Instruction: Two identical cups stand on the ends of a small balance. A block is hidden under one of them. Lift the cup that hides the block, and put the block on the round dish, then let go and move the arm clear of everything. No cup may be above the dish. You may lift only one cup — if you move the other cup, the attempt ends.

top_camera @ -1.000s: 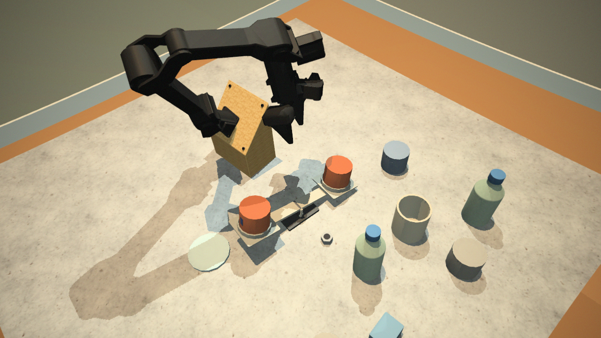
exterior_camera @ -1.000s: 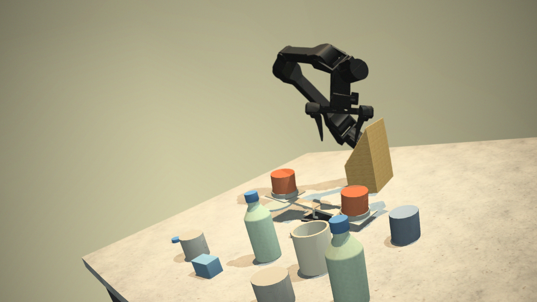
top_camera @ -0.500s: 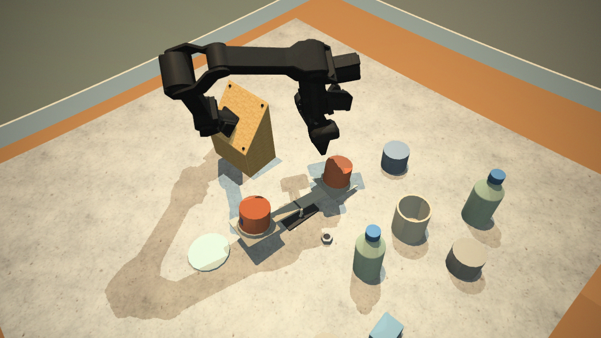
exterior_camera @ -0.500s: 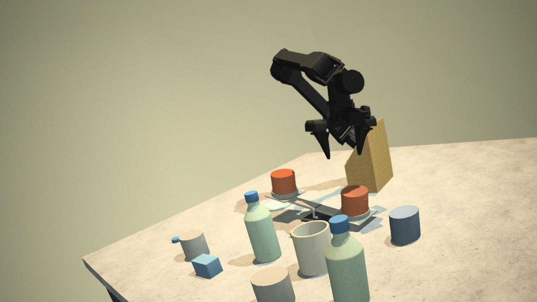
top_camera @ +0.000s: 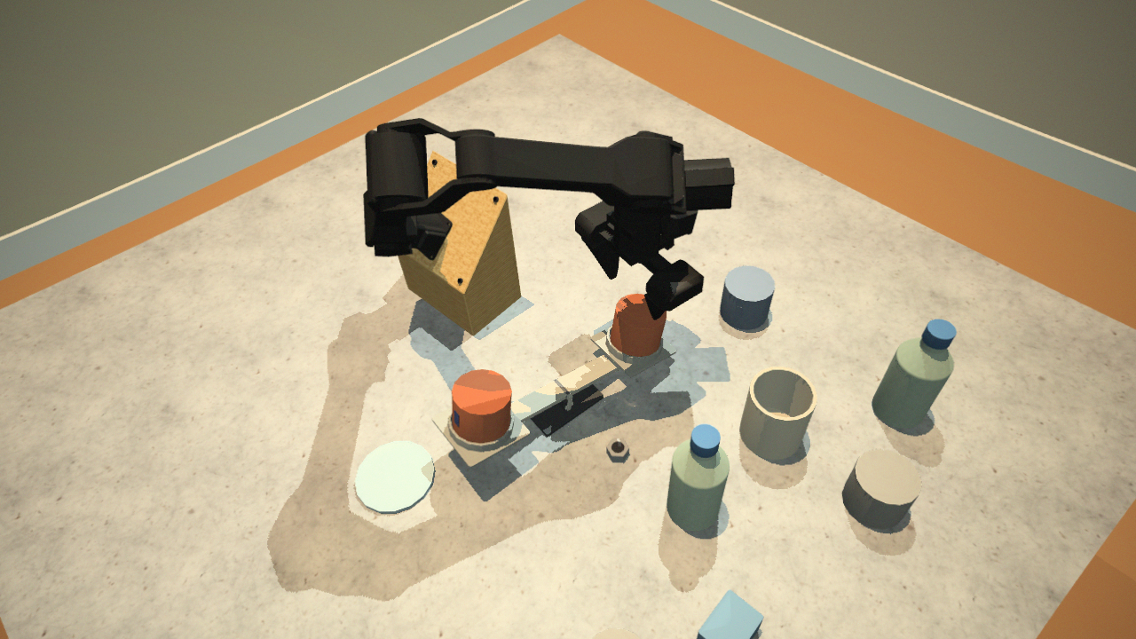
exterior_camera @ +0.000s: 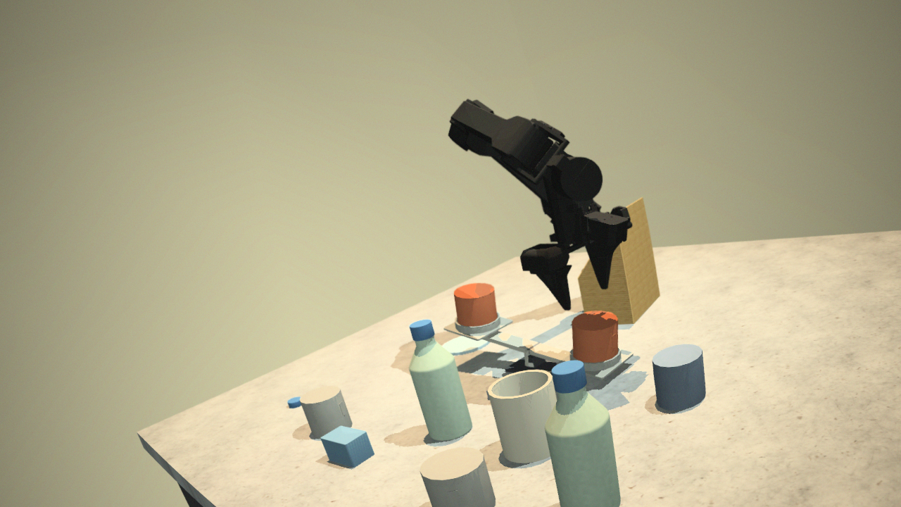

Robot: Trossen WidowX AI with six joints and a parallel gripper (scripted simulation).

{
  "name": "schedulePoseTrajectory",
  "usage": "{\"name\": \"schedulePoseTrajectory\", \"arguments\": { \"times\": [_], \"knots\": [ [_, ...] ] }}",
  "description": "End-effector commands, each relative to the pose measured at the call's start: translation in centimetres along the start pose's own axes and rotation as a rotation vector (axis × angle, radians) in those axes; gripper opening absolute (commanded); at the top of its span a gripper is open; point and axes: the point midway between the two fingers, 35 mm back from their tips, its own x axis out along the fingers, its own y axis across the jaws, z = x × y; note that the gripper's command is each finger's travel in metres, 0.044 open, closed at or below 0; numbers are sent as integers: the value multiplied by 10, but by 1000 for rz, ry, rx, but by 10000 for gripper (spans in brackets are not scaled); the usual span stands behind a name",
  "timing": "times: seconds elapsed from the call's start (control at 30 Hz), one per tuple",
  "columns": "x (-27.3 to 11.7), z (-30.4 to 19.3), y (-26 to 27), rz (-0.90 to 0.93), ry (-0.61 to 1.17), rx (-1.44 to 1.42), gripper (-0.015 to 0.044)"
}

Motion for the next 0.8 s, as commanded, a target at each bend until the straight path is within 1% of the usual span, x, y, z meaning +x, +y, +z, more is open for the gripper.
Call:
{"name": "schedulePoseTrajectory", "arguments": {
  "times": [0.0,0.1,0.2,0.37,0.77],
  "knots": [
    [2,5,-3,8,-13,-37,440],
    [3,5,-3,8,-12,-37,440],
    [16,5,-3,8,-12,-36,440],
    [18,5,-3,8,-12,-36,440],
    [37,6,-4,8,-12,-37,440]
  ]
}}
